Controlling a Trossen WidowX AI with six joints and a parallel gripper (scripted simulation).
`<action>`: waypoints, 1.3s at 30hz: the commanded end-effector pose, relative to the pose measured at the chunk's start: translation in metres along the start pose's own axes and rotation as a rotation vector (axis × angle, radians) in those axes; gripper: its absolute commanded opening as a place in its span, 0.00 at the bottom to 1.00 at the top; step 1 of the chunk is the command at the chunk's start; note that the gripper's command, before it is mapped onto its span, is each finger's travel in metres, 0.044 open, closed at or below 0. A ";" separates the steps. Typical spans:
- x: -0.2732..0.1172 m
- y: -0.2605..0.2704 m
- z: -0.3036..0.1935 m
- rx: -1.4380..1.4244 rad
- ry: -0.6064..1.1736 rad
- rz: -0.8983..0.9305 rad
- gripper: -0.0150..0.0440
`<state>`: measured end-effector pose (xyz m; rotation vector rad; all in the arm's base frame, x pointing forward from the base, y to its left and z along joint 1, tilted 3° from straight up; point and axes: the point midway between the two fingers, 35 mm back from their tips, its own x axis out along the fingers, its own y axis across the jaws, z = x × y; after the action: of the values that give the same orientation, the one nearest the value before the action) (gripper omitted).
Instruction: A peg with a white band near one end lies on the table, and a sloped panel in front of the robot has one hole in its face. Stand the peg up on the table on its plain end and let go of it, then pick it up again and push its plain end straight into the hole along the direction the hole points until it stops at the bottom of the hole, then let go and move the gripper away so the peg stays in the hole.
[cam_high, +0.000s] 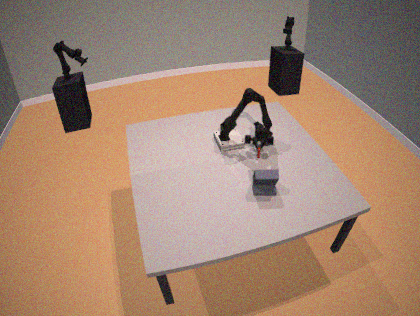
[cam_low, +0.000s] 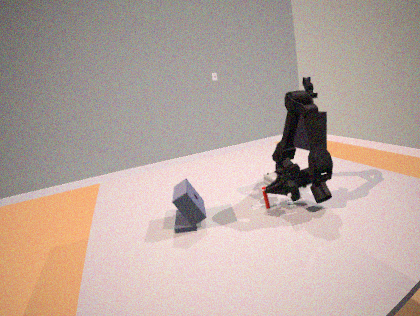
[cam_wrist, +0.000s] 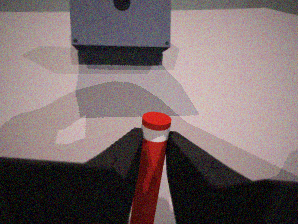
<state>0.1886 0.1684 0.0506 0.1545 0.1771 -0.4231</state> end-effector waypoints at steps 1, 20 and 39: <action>-0.001 0.000 -0.003 0.000 0.000 0.000 0.34; -0.004 0.001 -0.004 -0.004 -0.008 0.008 0.34; -0.006 0.002 -0.005 -0.012 -0.016 0.015 0.34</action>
<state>0.1842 0.1723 0.0498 0.1399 0.1623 -0.4071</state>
